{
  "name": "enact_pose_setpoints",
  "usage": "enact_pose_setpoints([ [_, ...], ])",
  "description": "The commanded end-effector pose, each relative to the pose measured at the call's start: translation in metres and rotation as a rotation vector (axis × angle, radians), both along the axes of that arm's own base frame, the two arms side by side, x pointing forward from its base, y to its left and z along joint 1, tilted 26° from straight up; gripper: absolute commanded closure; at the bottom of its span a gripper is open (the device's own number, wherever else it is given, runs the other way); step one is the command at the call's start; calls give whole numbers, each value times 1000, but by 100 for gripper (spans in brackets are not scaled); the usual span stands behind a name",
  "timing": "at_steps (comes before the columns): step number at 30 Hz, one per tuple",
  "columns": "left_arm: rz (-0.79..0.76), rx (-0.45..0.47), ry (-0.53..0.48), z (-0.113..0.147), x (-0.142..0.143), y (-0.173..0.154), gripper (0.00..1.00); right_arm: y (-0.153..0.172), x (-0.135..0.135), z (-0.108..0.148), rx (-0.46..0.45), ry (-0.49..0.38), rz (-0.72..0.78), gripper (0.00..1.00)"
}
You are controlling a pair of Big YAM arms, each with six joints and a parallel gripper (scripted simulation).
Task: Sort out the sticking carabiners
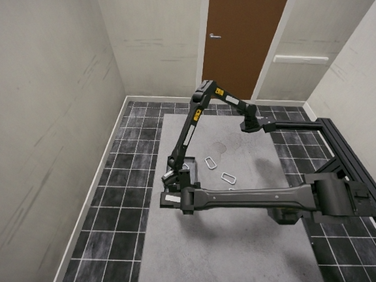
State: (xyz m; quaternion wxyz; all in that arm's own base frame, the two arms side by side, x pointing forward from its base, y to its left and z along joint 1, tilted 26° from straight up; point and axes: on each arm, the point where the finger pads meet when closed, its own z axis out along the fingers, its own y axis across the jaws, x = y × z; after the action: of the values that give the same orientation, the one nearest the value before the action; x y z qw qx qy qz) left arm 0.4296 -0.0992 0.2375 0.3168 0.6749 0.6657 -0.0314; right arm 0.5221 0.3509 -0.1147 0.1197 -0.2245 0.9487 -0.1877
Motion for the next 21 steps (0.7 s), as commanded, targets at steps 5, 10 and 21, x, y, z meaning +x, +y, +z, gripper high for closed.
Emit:
enact_pose_setpoints([
  [5, 8, -5, -22, 14, 8, -1, 0, 16, 30, 2, 45, -49, 25, 100],
  [10, 8, -5, -22, 14, 8, -1, 0, 17, 31, 10, 47, -52, 25, 100],
  [21, 8, -5, -22, 14, 8, -1, 0, 15, 21, 4, 36, -41, 22, 32],
])
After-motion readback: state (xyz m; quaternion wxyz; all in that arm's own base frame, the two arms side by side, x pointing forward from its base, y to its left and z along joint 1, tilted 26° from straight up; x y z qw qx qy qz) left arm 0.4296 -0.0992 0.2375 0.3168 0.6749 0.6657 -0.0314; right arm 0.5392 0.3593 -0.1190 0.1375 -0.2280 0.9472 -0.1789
